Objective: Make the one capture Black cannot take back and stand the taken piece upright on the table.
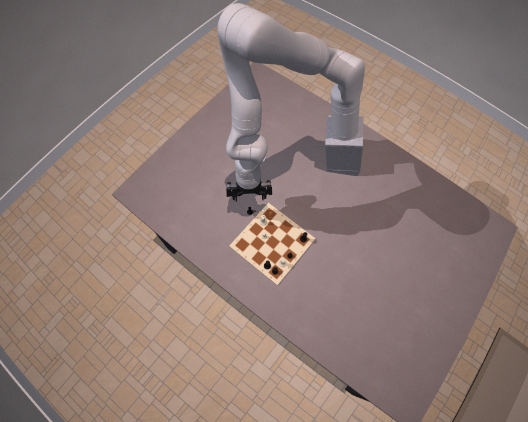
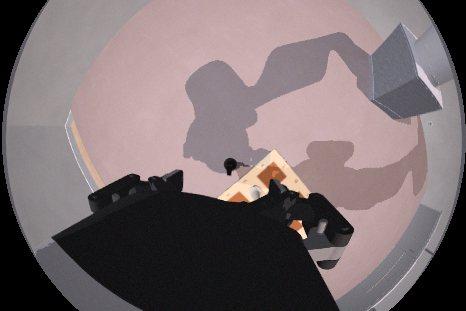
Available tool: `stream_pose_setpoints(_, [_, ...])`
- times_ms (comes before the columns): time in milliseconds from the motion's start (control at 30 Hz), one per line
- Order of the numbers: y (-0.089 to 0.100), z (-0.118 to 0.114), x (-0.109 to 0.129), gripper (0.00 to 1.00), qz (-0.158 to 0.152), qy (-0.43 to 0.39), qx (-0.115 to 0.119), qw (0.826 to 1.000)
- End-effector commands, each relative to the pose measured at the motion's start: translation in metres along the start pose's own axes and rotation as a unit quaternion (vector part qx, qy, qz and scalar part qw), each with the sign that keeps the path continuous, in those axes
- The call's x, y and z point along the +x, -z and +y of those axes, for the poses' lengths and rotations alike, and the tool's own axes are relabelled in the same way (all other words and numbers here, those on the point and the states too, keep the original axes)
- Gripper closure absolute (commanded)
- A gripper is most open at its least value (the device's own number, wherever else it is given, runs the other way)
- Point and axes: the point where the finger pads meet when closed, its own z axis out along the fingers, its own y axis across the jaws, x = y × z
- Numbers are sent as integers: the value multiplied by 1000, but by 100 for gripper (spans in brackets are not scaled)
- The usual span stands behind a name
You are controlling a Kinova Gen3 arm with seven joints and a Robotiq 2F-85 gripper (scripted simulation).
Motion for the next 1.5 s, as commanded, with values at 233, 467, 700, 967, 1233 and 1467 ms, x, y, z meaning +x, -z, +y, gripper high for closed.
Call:
stream_pose_setpoints(233, [2,4,-1,0,5,-79,-1,997])
stream_pose_setpoints(467, [3,11,-2,0,12,-218,-2,976])
stream_pose_setpoints(700, [7,20,-5,0,19,-396,0,918])
stream_pose_setpoints(967, [10,28,-11,0,21,-555,3,832])
stream_pose_setpoints(1233, [15,36,-21,0,17,-736,6,677])
stream_pose_setpoints(1467, [19,40,-28,0,11,-818,6,575])
